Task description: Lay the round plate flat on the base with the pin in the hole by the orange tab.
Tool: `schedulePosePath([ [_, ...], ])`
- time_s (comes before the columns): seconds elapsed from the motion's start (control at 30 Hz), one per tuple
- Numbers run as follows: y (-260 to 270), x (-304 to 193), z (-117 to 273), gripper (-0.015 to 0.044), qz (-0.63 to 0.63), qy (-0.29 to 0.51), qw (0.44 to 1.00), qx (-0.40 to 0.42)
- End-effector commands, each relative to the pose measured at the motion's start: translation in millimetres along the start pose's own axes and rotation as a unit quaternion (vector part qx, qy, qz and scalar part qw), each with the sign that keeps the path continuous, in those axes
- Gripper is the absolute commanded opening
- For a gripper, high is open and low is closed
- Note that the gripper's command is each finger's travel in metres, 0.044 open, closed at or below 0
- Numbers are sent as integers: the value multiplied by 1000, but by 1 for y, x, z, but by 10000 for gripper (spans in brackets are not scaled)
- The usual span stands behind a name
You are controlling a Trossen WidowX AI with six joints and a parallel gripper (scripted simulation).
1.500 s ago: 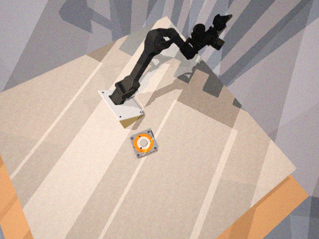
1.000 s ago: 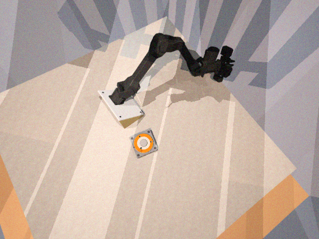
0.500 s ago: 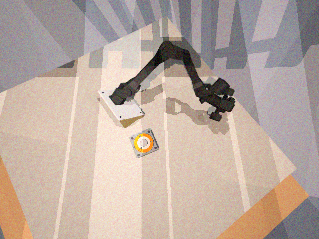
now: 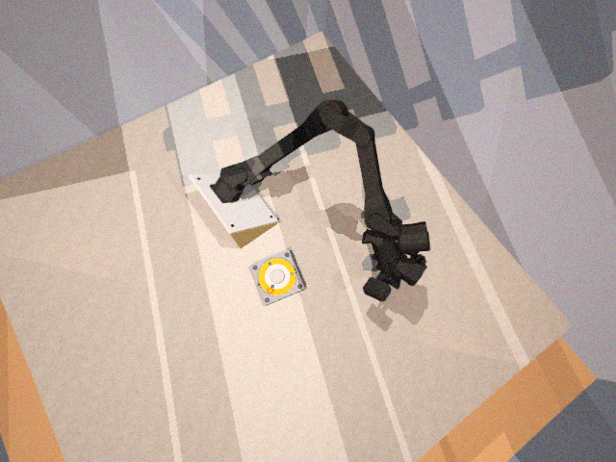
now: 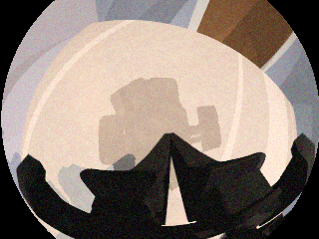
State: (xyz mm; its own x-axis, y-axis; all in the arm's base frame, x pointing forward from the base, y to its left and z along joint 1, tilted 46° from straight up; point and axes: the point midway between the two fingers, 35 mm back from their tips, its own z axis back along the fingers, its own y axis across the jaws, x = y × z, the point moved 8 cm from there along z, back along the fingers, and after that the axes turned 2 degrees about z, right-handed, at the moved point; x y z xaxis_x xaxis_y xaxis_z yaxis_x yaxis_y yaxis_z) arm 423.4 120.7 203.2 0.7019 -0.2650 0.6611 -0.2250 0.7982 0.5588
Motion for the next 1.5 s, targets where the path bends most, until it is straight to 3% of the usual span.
schedulePosePath([
  [0.0, -62, -15, 5, 0, 3, 72, 996, -50],
  [0.37, -193, -78, 56, 0, -48, 264, 961, -68],
  [0.57, -248, -131, 115, 0, -144, 338, 930, 21],
  [0.87, -251, -136, 122, 0, -157, 340, 926, 36],
  [1.17, -243, -164, 86, 0, -158, 340, 926, 37],
  [1.47, -246, -171, 89, 0, -158, 340, 926, 37],
])
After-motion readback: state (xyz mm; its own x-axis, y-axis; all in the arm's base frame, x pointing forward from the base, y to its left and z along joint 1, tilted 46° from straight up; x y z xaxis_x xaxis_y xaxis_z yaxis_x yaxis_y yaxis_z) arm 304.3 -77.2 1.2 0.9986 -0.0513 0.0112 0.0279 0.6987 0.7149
